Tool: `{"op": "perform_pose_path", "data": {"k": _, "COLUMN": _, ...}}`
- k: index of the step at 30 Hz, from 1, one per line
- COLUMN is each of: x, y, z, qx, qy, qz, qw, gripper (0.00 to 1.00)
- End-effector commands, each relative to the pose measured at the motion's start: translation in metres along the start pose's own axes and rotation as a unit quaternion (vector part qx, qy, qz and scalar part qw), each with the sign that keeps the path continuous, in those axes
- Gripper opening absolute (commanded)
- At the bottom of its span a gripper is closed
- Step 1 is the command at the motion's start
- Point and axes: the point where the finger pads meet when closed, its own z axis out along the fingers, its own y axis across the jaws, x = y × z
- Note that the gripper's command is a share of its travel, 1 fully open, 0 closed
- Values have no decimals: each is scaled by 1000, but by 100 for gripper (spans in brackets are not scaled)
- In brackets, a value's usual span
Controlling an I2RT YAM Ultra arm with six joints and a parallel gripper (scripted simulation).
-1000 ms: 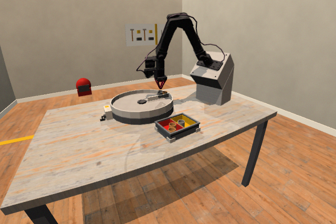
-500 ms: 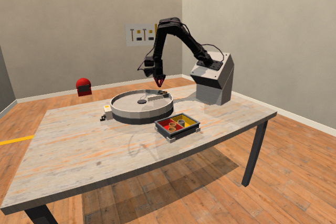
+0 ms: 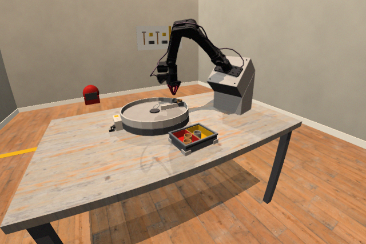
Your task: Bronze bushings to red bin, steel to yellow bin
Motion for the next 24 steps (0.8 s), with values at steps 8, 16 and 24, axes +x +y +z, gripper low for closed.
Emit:
{"op": "perform_pose_path", "data": {"k": 8, "x": -10, "y": -8, "z": -10, "qx": 8, "qy": -16, "qz": -3, "qw": 1000, "gripper": 14}}
{"op": "perform_pose_path", "data": {"k": 16, "x": -10, "y": -8, "z": -10, "qx": 8, "qy": -16, "qz": -3, "qw": 1000, "gripper": 14}}
{"op": "perform_pose_path", "data": {"k": 24, "x": -3, "y": -11, "z": -5, "qx": 2, "qy": -7, "qz": 3, "qw": 1000, "gripper": 14}}
